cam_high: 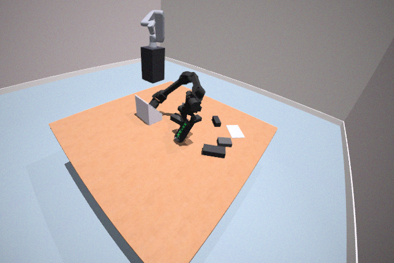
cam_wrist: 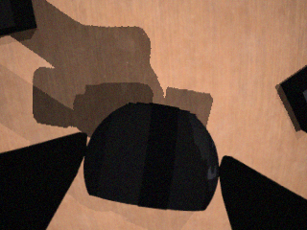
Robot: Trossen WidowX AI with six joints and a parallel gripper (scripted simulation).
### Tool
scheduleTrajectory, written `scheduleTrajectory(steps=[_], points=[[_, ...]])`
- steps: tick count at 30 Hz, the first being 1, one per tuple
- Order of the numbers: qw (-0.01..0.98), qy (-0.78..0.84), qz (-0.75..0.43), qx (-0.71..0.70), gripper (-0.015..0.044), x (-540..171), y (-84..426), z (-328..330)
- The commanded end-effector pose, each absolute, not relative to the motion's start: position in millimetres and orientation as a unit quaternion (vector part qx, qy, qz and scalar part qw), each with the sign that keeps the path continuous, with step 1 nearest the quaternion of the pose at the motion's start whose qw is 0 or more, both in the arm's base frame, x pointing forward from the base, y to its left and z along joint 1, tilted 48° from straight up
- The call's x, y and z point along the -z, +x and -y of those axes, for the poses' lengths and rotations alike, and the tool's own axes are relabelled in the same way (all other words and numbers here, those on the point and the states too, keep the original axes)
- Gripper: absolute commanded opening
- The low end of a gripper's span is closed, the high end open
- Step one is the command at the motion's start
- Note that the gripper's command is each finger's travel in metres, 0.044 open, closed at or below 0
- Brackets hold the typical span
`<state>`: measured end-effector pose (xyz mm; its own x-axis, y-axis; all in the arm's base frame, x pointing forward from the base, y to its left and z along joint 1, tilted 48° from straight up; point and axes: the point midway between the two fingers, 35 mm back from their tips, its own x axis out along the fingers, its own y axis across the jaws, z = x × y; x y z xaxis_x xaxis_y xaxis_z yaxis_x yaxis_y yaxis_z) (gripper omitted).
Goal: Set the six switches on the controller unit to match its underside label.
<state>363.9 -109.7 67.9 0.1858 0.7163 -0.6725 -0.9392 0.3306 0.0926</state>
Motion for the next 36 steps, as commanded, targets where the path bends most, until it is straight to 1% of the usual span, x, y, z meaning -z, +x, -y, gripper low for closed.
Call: scheduleTrajectory(steps=[1, 36], points=[[0.744, -0.171, -0.323, -0.559, 0.0338, -62.1, 364.8, 100.9], [0.744, -0.17, -0.323, -0.559, 0.0338, -68.0, 373.8, 76.0]])
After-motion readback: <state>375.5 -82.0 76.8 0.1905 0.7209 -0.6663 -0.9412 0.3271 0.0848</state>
